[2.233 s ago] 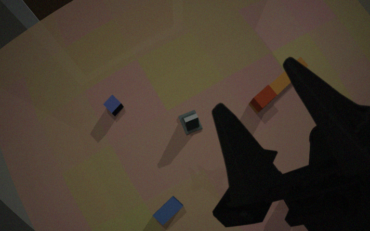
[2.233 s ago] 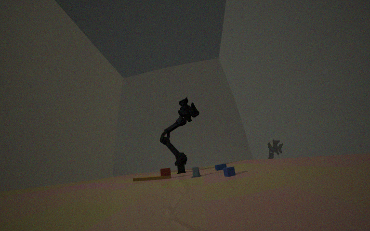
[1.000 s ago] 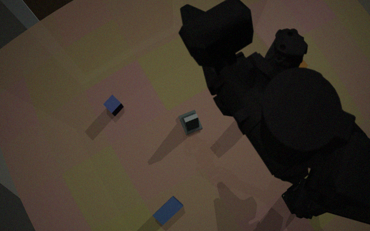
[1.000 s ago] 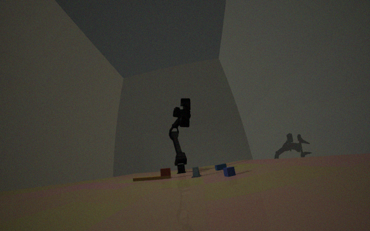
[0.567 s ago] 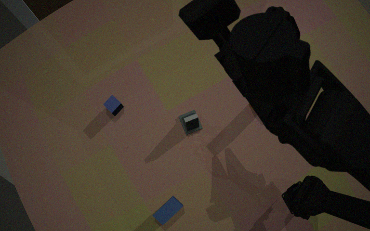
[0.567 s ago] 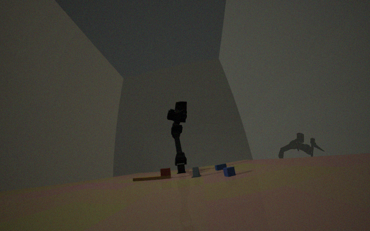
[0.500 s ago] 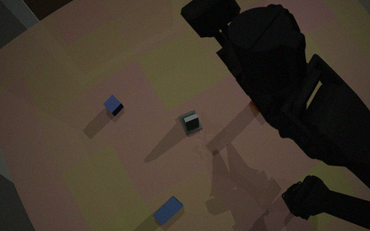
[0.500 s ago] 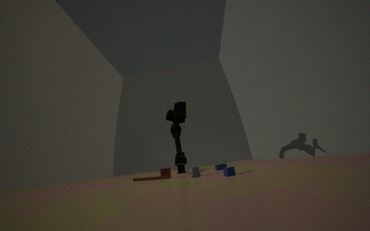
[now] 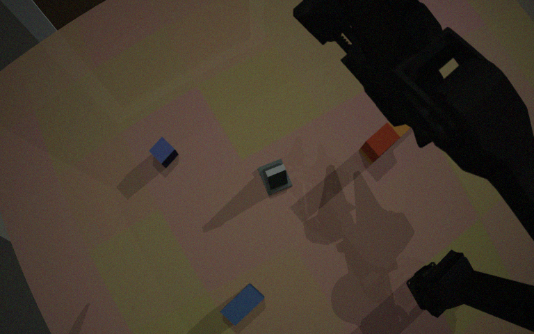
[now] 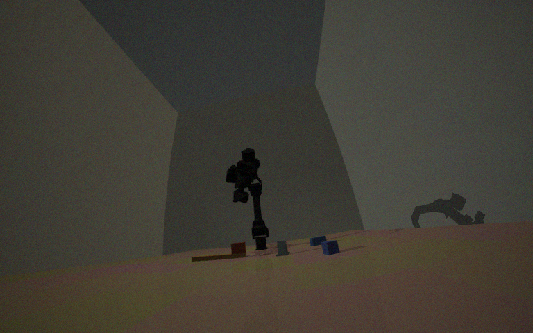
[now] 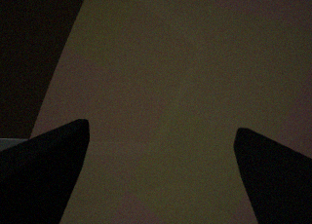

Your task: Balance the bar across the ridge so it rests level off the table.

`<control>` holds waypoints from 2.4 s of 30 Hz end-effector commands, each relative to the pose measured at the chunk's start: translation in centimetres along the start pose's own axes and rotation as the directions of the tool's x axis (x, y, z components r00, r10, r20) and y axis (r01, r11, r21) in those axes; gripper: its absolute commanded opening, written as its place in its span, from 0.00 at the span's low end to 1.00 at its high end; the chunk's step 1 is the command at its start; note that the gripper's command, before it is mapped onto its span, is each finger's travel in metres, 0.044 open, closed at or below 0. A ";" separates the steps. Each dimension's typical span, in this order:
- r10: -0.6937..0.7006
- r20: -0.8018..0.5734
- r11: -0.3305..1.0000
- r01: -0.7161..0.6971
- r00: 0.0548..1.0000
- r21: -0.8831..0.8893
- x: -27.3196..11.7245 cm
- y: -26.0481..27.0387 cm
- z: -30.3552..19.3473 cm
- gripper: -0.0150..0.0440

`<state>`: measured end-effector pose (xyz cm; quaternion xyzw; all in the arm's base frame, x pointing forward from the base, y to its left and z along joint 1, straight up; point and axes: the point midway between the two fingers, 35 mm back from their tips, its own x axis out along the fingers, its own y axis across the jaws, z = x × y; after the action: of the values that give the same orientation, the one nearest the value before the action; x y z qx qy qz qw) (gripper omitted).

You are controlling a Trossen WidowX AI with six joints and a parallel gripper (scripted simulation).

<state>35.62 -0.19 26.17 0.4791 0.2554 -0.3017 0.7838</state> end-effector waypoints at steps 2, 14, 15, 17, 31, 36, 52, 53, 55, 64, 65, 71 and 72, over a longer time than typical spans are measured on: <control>-0.110 -0.028 0.994 0.109 0.994 -0.017 1.6 -2.0 1.1 0.79; -0.340 -0.125 0.940 0.339 0.932 -0.029 3.9 -7.4 3.4 0.79; -0.357 -0.135 0.934 0.356 0.924 -0.029 4.0 -7.9 3.6 0.79; -0.389 -0.157 0.920 0.390 0.908 -0.029 4.2 -8.8 3.9 0.79; -0.558 -0.342 0.808 0.589 0.757 -0.015 4.5 -14.9 5.7 0.79; -0.580 -0.395 0.778 0.628 0.713 -0.010 4.3 -16.2 6.1 0.79; -0.580 -0.395 0.778 0.628 0.713 -0.010 10.0 -20.9 2.9 0.79; -0.580 -0.395 0.778 0.628 0.713 -0.010 10.3 -21.1 2.8 0.79; -0.580 -0.395 0.778 0.628 0.713 -0.010 10.3 -21.2 2.7 0.79; -0.580 -0.395 0.778 0.628 0.713 -0.010 10.5 -21.3 2.6 0.79; -0.580 -0.395 0.778 0.628 0.713 -0.010 10.6 -21.4 2.6 0.79; -0.580 -0.395 0.778 0.628 0.713 -0.010 11.3 -22.0 2.2 0.79; -0.580 -0.395 0.778 0.628 0.713 -0.010 11.4 -22.1 2.1 0.79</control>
<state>28.07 -12.73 6.94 0.4671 0.5174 -0.4591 0.5507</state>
